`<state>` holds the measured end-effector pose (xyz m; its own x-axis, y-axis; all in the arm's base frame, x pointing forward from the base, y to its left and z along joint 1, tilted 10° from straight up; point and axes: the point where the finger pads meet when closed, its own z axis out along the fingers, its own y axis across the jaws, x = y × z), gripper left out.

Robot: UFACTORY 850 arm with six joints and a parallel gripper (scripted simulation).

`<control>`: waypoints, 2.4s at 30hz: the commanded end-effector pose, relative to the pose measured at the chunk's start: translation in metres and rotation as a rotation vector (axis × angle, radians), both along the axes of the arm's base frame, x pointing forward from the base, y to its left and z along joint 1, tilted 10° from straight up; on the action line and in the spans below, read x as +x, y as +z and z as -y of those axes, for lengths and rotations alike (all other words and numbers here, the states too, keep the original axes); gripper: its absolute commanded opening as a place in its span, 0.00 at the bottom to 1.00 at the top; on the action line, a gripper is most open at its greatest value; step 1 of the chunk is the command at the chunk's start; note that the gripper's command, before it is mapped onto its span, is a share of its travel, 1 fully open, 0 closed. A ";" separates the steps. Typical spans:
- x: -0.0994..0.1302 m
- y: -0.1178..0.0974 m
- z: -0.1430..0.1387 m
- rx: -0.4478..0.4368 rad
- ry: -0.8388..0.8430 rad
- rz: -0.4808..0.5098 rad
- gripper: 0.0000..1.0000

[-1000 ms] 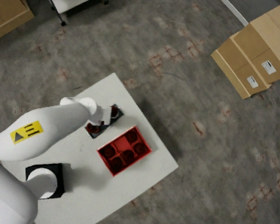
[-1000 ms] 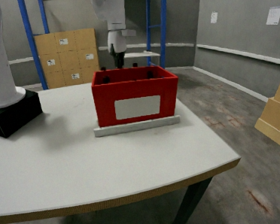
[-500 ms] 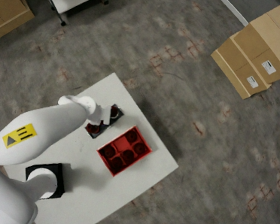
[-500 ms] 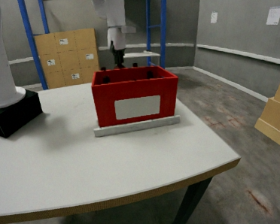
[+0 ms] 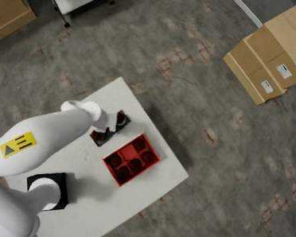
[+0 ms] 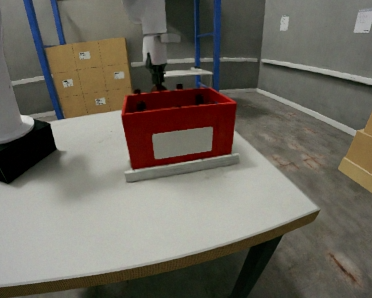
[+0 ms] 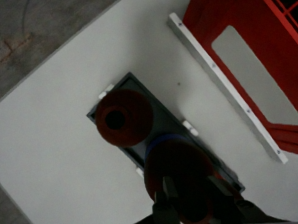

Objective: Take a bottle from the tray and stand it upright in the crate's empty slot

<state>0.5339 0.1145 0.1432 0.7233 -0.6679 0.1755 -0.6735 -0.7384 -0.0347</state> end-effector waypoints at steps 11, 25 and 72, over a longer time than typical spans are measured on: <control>0.001 0.001 0.000 0.001 0.000 0.002 0.00; 0.000 0.005 -0.001 0.001 0.000 0.002 0.00; -0.005 0.040 -0.004 0.001 0.000 0.002 0.00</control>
